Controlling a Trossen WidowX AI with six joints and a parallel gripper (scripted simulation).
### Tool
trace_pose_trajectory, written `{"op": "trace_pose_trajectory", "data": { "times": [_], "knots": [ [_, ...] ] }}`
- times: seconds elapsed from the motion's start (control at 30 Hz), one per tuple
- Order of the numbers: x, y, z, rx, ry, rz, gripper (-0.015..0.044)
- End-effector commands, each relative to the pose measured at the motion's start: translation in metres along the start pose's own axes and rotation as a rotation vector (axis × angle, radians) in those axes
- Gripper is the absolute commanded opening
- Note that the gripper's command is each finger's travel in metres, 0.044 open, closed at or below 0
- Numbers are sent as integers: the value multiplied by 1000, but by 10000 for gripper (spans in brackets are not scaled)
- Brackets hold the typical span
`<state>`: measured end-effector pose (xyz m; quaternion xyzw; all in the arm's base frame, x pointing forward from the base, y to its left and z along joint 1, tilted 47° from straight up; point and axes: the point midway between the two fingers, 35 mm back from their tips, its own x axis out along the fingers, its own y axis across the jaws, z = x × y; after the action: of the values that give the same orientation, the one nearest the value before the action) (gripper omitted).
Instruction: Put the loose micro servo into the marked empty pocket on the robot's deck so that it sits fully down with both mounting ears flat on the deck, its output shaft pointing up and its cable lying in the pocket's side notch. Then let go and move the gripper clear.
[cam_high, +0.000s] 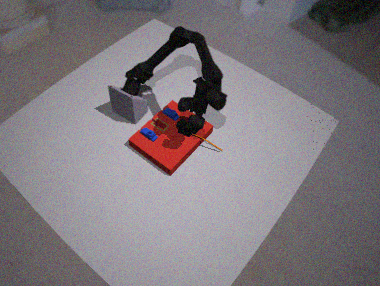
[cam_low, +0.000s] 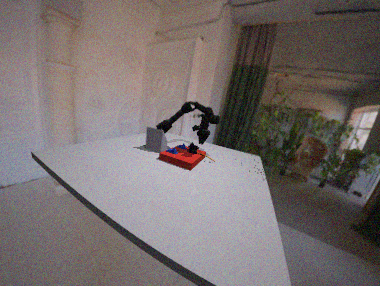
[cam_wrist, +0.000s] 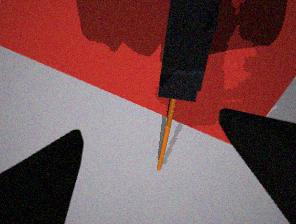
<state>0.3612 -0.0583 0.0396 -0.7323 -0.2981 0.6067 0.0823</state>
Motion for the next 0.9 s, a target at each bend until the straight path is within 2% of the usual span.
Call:
{"op": "trace_pose_trajectory", "data": {
  "times": [0.0, 0.2, 0.47, 0.67, 0.87],
  "knots": [
    [-4, -4, 18, 95, 5, -115, 440],
    [-13, -10, 32, 207, 31, -235, 440],
    [-12, -10, 33, 210, 32, -239, 440],
    [9, -15, 31, 210, 32, -239, 440],
    [13, -16, 31, 210, 32, -240, 440]
  ]
}}
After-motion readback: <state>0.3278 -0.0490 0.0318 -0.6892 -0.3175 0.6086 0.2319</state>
